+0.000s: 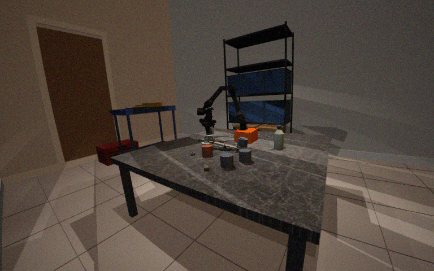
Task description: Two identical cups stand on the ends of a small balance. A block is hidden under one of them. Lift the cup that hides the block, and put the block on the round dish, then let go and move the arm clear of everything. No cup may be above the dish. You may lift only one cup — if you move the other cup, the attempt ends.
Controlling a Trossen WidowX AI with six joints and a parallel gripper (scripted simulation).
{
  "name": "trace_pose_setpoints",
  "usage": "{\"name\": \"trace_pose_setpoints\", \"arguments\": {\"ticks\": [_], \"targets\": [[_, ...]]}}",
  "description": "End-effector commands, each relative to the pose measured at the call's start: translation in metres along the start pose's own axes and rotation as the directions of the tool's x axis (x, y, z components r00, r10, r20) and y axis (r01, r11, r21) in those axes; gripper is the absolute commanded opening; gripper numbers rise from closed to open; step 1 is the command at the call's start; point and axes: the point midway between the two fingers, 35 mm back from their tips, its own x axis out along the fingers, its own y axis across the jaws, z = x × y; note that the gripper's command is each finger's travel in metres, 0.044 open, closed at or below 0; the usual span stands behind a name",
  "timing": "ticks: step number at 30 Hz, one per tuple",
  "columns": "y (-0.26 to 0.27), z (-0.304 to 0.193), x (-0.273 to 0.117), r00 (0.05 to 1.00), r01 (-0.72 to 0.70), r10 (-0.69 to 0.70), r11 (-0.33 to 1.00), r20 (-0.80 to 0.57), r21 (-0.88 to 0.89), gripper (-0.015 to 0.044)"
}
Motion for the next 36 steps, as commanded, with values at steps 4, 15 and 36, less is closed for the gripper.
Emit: {"name": "trace_pose_setpoints", "arguments": {"ticks": [4, 15, 36], "targets": [[-0.001, -0.002, 0.026, 1.0, 0.002, -0.002, 1.0, -0.005, -0.007, 0.0], [-0.002, -0.002, 0.043, 1.0, 0.002, -0.002, 1.0, -0.005, -0.007, 0.0], [-0.001, -0.001, 0.052, 1.0, 0.0, 0.0, 1.0, -0.004, -0.011, 0.0315]]}}
